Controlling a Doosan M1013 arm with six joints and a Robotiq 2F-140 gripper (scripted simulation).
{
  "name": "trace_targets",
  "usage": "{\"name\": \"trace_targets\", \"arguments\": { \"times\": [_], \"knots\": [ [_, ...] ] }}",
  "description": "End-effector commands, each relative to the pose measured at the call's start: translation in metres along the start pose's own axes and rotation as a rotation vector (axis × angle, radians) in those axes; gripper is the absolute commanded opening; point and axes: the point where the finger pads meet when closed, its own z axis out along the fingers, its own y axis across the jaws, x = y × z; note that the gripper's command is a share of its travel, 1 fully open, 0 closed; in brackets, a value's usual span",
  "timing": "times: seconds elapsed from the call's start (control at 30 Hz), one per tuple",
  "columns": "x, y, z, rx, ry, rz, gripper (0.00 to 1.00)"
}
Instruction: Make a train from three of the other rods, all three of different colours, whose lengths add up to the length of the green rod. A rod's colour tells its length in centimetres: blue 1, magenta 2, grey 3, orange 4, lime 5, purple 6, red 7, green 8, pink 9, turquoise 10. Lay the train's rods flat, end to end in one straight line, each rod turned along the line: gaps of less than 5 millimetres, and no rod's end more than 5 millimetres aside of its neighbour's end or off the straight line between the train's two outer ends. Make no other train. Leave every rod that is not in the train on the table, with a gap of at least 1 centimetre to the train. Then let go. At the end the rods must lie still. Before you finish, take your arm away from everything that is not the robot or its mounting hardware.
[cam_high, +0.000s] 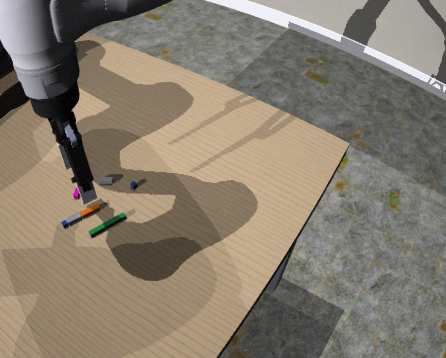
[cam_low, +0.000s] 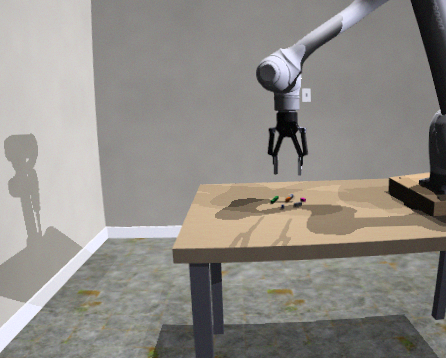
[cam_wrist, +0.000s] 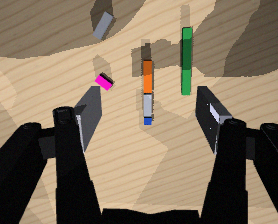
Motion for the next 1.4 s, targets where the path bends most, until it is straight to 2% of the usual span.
{"name": "trace_targets", "arguments": {
  "times": [0.0, 0.43, 0.7, 1.17, 1.37],
  "knots": [
    [0.000, 0.000, 0.000, 0.000, 0.000, 0.000, 1.00],
    [0.000, 0.000, 0.000, 0.000, 0.000, 0.000, 1.00],
    [0.000, 0.000, -0.009, 0.000, 0.000, 0.000, 1.00],
    [0.000, 0.000, -0.066, 0.000, 0.000, 0.000, 1.00],
    [0.000, 0.000, -0.074, 0.000, 0.000, 0.000, 1.00]
  ]
}}
